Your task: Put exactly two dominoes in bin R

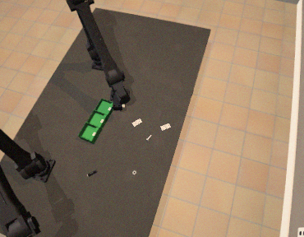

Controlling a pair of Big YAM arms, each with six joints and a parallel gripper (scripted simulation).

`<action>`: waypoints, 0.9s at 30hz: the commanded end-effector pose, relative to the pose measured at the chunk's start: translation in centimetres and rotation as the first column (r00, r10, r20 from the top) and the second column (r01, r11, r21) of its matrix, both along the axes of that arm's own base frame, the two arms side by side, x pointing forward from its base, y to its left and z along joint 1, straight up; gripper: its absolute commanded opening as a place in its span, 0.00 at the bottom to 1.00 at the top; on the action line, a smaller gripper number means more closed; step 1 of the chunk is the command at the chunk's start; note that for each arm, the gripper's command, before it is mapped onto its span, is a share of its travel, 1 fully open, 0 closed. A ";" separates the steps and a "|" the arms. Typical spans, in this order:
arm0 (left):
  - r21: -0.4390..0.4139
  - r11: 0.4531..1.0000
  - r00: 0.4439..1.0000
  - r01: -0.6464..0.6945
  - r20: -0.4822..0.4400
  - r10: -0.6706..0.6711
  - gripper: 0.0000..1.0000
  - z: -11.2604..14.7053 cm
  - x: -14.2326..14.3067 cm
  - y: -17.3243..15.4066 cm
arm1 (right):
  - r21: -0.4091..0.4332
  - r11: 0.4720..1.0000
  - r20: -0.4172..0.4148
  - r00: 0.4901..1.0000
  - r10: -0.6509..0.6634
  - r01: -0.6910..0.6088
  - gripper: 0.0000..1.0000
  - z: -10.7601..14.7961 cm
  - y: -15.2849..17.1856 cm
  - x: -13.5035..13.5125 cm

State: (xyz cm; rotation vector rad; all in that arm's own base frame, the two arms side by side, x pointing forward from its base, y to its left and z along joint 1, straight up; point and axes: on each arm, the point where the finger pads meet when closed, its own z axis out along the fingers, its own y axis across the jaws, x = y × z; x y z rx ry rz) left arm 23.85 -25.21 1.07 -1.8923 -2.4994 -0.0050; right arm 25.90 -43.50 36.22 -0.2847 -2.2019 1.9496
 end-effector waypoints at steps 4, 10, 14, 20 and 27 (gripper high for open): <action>-0.051 0.999 0.999 0.003 0.043 0.000 0.20 3.8 1.7 -1.8 | -0.008 1.000 0.009 1.000 -0.009 0.009 1.00 0.5 -0.2 -0.4; -0.052 0.999 0.999 0.003 0.044 0.000 0.20 6.0 1.7 -1.7 | -0.008 1.000 0.009 1.000 -0.009 0.009 1.00 0.5 -0.2 -0.4; -0.053 0.999 0.999 0.003 0.045 0.000 0.20 7.4 1.7 -1.7 | -0.008 1.000 0.009 1.000 -0.009 0.009 1.00 0.5 -0.2 -0.4; -0.054 0.999 0.999 0.003 0.045 0.000 0.20 8.5 1.6 -1.7 | -0.008 1.000 0.009 1.000 -0.009 0.009 1.00 0.5 -0.2 -0.4; -0.030 1.000 1.000 0.001 0.025 0.000 0.20 7.0 0.9 -1.0 | -0.008 1.000 0.009 1.000 -0.009 0.009 1.00 0.5 -0.2 -0.4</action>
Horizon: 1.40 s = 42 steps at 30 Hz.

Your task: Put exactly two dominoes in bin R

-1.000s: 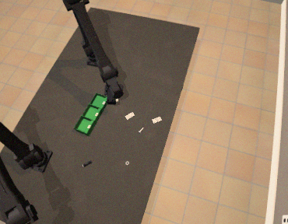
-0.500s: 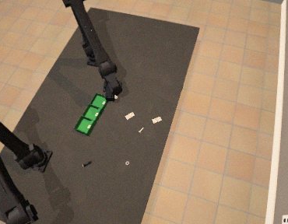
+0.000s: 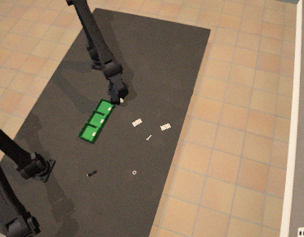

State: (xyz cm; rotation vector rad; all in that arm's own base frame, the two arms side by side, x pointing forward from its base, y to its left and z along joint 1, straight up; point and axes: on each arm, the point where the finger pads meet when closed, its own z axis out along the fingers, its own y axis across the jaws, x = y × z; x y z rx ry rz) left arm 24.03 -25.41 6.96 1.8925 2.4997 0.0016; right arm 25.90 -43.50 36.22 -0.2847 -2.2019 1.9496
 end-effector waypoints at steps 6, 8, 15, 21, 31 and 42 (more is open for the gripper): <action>-0.045 0.999 0.999 0.002 0.037 -0.001 0.20 3.4 1.5 -1.5 | -0.008 1.000 0.009 1.000 -0.009 0.009 1.00 0.5 -0.2 -0.4; -0.045 0.999 0.999 0.002 0.037 -0.001 0.20 3.4 1.5 -1.5 | -0.008 1.000 0.009 1.000 -0.009 0.009 1.00 0.5 -0.2 -0.4; -0.024 1.000 1.000 0.001 0.015 0.000 0.20 2.4 -0.7 -1.6 | -0.008 1.000 0.009 1.000 -0.009 0.009 1.00 0.5 -0.2 -0.4; -0.004 0.985 0.985 0.172 -0.001 -0.172 0.20 1.5 -4.5 -2.5 | -0.008 1.000 0.009 1.000 -0.009 0.009 1.00 0.5 -0.2 -0.4; -0.022 0.912 0.912 0.410 0.024 -0.410 0.20 2.5 -8.0 -6.0 | -0.008 1.000 0.009 1.000 -0.009 0.009 1.00 0.5 -0.2 -0.4; -0.029 0.927 0.928 0.373 0.030 -0.372 0.20 2.8 -8.4 -6.7 | -0.008 1.000 0.009 1.000 -0.009 0.009 1.00 0.5 -0.2 -0.4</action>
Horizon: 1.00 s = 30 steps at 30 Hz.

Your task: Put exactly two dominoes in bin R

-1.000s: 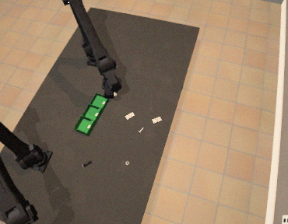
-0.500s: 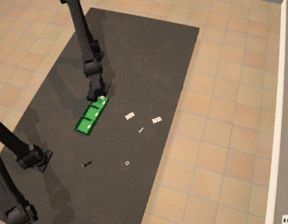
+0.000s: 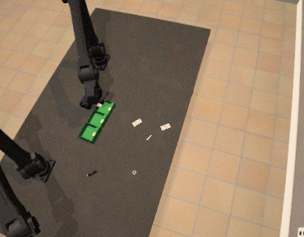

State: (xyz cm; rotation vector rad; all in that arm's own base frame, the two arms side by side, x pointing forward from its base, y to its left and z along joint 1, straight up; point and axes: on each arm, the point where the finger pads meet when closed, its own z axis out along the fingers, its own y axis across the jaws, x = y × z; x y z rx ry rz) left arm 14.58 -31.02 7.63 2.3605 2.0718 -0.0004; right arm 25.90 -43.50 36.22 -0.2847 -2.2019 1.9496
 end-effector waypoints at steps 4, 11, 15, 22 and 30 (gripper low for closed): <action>-0.032 0.999 1.000 0.002 0.015 -0.001 0.20 1.8 0.1 -0.9 | -0.008 1.000 0.009 1.000 -0.009 0.009 1.00 0.5 -0.2 -0.4; 0.000 1.000 1.000 -0.010 0.000 0.010 0.20 -1.0 0.1 0.0 | -0.008 1.000 0.009 1.000 -0.009 0.009 1.00 0.5 -0.2 -0.4; 0.000 1.000 1.000 -0.010 0.000 0.010 0.20 -1.8 0.1 0.0 | -0.008 1.000 0.009 1.000 -0.009 0.009 1.00 0.5 -0.2 -0.4; 0.000 1.000 1.000 -0.010 0.000 0.010 0.20 -2.8 0.1 0.0 | -0.008 1.000 0.009 1.000 -0.009 0.009 1.00 0.5 -0.2 -0.4; 0.001 1.000 1.000 -0.010 0.000 0.010 0.20 -4.4 0.1 0.0 | -0.008 1.000 0.009 1.000 -0.009 0.009 1.00 0.5 -0.2 -0.4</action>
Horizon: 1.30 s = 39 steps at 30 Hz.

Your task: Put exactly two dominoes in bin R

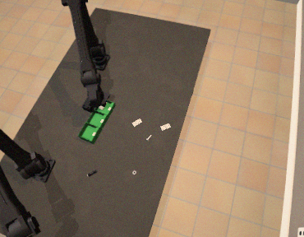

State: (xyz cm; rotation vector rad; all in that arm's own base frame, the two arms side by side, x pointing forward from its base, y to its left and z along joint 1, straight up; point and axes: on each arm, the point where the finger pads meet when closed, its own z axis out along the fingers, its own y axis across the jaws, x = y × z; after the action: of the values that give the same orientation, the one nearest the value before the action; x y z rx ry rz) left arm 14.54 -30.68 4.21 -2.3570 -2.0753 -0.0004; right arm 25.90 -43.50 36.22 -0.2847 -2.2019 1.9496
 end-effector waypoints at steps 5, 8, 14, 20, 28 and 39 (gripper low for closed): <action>-0.006 1.000 1.000 -0.007 0.003 0.007 0.20 -1.4 0.3 -0.5 | -0.008 1.000 0.009 1.000 -0.009 0.009 1.00 0.5 -0.2 -0.4; -0.007 1.000 1.000 -0.007 0.003 0.007 0.20 -1.8 0.4 -0.6 | -0.008 1.000 0.009 1.000 -0.009 0.009 1.00 0.5 -0.2 -0.4; -0.013 1.000 1.000 -0.007 0.006 0.008 0.20 -1.7 0.8 -0.8 | -0.008 1.000 0.009 1.000 -0.009 0.009 1.00 0.5 -0.2 -0.4; -0.008 1.000 1.000 -0.003 0.004 0.003 0.20 -1.9 0.6 -0.6 | -0.008 1.000 0.009 1.000 -0.009 0.009 1.00 0.5 -0.2 -0.4; -0.001 1.000 1.000 -0.002 0.001 0.002 0.20 -2.2 0.5 -0.2 | -0.008 1.000 0.009 1.000 -0.009 0.009 1.00 0.5 -0.2 -0.4; -0.016 1.000 1.000 -0.001 0.008 0.001 0.20 -1.7 0.8 -0.9 | -0.008 1.000 0.009 1.000 -0.009 0.009 1.00 0.5 -0.2 -0.4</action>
State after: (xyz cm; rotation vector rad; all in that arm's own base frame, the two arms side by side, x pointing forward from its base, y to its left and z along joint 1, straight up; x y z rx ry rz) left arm 14.68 -30.84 2.60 -2.3570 -2.0791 0.0007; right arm 25.90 -43.50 36.22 -0.2847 -2.2019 1.9496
